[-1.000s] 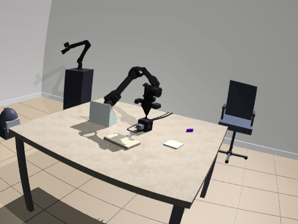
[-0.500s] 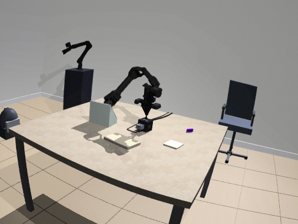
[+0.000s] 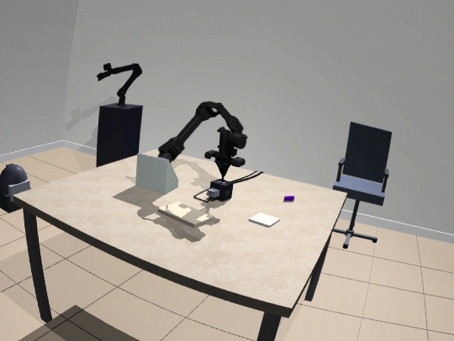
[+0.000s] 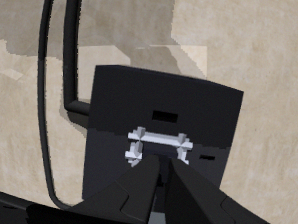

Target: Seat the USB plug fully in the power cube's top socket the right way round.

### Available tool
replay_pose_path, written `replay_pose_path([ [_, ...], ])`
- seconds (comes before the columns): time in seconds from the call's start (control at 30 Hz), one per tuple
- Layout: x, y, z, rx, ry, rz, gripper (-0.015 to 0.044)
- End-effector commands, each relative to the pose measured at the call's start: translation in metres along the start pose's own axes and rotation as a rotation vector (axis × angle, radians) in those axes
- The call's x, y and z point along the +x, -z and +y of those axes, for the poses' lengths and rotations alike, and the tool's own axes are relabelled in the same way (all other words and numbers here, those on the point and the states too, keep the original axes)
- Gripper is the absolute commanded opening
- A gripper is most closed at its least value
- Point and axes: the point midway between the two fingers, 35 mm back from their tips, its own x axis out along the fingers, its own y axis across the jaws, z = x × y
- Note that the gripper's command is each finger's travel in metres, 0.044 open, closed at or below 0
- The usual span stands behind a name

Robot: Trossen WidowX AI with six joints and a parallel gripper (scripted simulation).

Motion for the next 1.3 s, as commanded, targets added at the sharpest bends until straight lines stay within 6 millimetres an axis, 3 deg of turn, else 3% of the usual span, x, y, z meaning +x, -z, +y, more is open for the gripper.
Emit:
replay_pose_path([
  [0.0,0.0007,-0.0005,-0.0002,0.001,0.002,-0.003,0.0],
  [1.27,0.004,-0.0002,-0.0002,0.001,0.002,-0.003,0.0],
])
